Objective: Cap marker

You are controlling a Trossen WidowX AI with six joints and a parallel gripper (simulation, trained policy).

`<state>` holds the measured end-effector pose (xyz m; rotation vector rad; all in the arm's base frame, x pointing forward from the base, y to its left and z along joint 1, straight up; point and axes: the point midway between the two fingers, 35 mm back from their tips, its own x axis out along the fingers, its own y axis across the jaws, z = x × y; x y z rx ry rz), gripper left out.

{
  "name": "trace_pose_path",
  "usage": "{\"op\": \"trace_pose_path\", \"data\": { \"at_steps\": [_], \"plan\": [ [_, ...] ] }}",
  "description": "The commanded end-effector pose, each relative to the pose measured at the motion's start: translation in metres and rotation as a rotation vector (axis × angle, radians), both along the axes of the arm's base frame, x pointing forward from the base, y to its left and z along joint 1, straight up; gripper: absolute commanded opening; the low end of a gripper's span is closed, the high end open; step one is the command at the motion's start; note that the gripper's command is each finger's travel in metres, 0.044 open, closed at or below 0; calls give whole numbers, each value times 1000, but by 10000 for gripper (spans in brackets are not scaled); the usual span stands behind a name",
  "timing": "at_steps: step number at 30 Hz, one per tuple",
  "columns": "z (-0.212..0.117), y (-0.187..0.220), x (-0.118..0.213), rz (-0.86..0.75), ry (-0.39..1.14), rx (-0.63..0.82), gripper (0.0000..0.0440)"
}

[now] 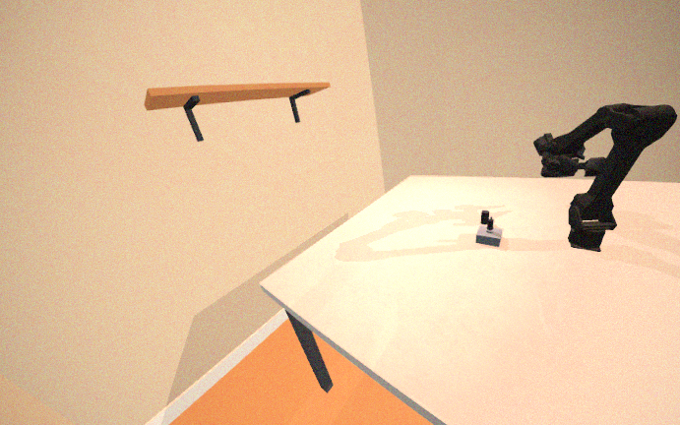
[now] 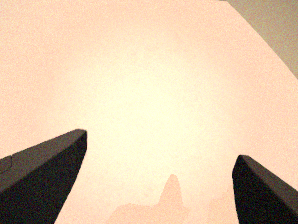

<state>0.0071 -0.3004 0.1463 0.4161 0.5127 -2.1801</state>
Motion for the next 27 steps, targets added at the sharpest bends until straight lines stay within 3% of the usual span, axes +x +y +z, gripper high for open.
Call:
{"op": "trace_pose_path", "data": {
  "at_steps": [1, 27],
  "plan": [
    [0, -3, 8, 13, -27, 6, 311],
    [2, -14, 74, 101, -228, 68, 319]
  ]
}}
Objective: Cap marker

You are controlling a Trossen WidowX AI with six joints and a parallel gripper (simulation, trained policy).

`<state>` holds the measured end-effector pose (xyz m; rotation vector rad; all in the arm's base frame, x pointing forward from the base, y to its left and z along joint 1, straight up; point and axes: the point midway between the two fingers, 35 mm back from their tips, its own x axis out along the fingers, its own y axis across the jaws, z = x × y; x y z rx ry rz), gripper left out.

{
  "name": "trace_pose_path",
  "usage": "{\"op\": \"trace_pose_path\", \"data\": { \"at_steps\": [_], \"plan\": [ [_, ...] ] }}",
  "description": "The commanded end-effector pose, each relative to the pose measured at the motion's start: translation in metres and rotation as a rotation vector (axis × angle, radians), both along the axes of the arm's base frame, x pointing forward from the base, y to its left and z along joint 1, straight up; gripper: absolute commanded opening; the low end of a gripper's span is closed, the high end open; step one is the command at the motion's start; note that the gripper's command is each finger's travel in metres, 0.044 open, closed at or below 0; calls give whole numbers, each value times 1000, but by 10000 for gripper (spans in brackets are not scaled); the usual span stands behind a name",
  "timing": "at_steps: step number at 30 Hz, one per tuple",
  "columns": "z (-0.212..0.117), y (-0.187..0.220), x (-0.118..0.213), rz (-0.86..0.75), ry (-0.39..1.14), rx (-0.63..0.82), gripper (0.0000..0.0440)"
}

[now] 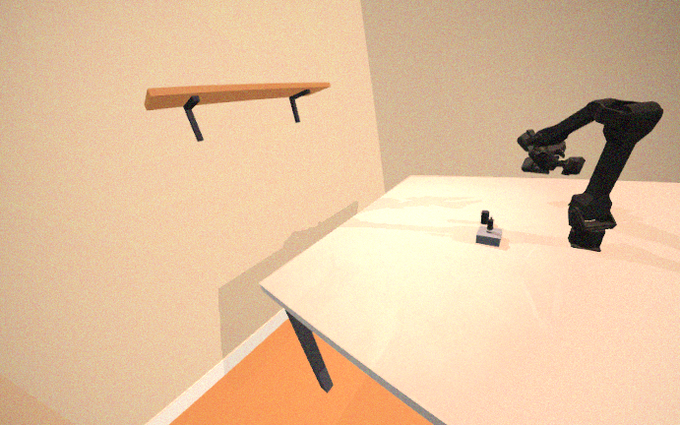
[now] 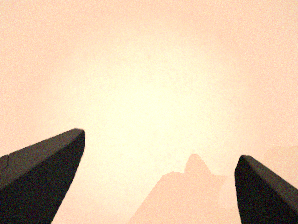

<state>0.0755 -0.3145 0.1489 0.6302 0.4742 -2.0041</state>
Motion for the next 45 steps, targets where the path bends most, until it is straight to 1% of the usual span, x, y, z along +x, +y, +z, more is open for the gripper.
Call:
{"op": "trace_pose_path", "data": {
  "at_steps": [1, 23, 45],
  "plan": [
    [-1, 0, 8, 6, -27, 11, 319],
    [-4, 8, 66, 37, -191, 91, 320],
    [-10, 32, 121, 35, -333, 196, 321]
  ]
}}
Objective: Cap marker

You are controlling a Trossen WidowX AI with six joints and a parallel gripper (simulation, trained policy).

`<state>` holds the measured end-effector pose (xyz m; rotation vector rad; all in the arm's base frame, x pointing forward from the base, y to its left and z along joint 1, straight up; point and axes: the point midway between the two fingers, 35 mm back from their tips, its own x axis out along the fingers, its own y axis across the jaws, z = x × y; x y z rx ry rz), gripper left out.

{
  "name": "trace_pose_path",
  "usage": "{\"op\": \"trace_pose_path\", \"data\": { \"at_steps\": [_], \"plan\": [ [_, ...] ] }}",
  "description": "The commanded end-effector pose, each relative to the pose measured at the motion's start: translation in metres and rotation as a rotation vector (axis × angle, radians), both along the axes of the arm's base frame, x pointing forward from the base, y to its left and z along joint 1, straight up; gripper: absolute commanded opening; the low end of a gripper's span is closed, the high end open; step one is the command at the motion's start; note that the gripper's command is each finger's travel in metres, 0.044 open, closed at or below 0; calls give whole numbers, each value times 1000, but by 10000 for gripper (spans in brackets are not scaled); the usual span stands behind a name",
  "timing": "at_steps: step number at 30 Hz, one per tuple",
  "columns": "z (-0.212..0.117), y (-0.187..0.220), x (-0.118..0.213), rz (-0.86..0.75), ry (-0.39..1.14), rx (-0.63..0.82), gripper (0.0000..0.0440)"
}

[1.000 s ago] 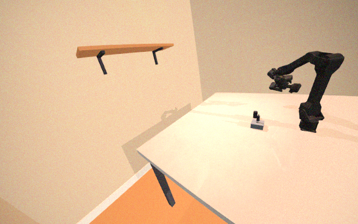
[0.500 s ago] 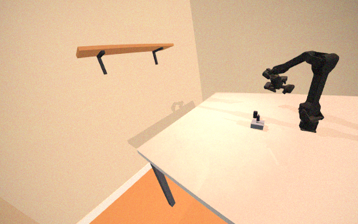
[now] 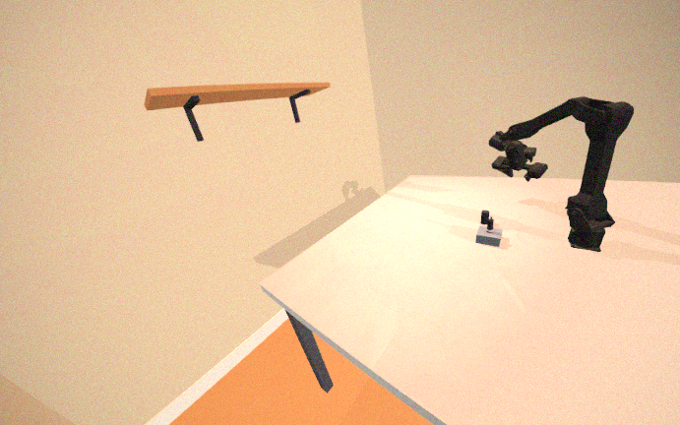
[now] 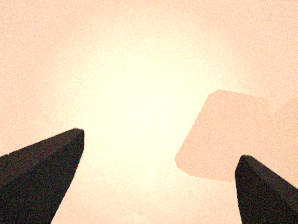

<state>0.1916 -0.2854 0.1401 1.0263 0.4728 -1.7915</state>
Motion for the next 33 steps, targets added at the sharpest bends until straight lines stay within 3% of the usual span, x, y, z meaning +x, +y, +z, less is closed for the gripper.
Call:
{"op": "trace_pose_path", "data": {
  "at_steps": [1, 33],
  "plan": [
    [-2, 4, 8, -4, -19, 20, 321],
    [-17, 71, 75, -3, -130, 230, 318]
  ]
}}
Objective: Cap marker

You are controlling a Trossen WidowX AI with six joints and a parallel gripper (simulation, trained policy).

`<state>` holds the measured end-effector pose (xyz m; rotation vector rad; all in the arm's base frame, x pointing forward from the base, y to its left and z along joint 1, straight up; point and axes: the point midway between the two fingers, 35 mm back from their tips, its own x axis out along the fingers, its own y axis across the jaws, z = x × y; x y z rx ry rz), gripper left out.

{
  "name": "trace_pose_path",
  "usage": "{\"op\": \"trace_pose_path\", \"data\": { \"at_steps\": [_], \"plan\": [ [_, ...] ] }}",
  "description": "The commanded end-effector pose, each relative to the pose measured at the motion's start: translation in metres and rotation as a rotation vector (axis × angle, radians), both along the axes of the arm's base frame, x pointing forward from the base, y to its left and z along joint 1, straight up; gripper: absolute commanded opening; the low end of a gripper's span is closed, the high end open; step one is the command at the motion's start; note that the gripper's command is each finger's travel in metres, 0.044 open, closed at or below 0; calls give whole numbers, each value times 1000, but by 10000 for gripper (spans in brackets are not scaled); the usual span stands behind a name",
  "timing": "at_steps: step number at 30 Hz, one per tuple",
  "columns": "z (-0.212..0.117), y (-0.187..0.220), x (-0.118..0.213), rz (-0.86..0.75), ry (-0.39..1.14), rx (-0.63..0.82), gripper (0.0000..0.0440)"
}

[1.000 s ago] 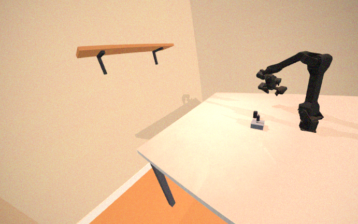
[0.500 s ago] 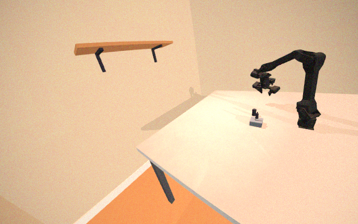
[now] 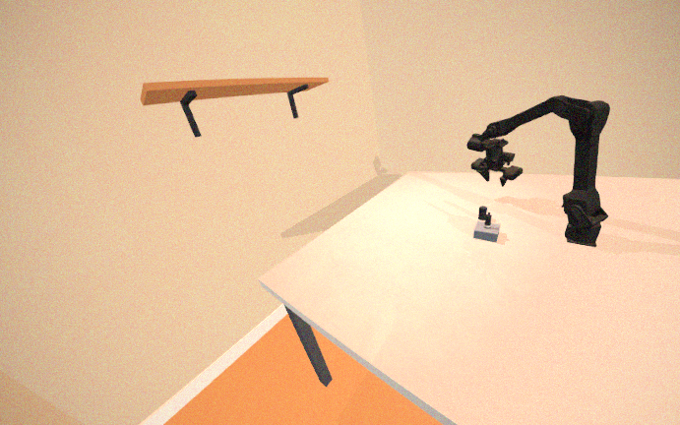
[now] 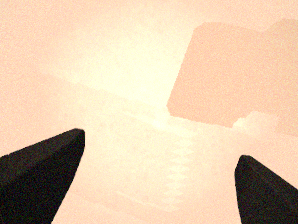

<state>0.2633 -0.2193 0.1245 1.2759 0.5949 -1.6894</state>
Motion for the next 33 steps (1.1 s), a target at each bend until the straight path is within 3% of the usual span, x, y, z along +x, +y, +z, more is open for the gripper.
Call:
{"op": "trace_pose_path", "data": {
  "at_steps": [1, 33],
  "plan": [
    [-2, 8, 5, -4, -5, 26, 318],
    [-8, 112, 31, 70, 28, 291, 311]
  ]
}}
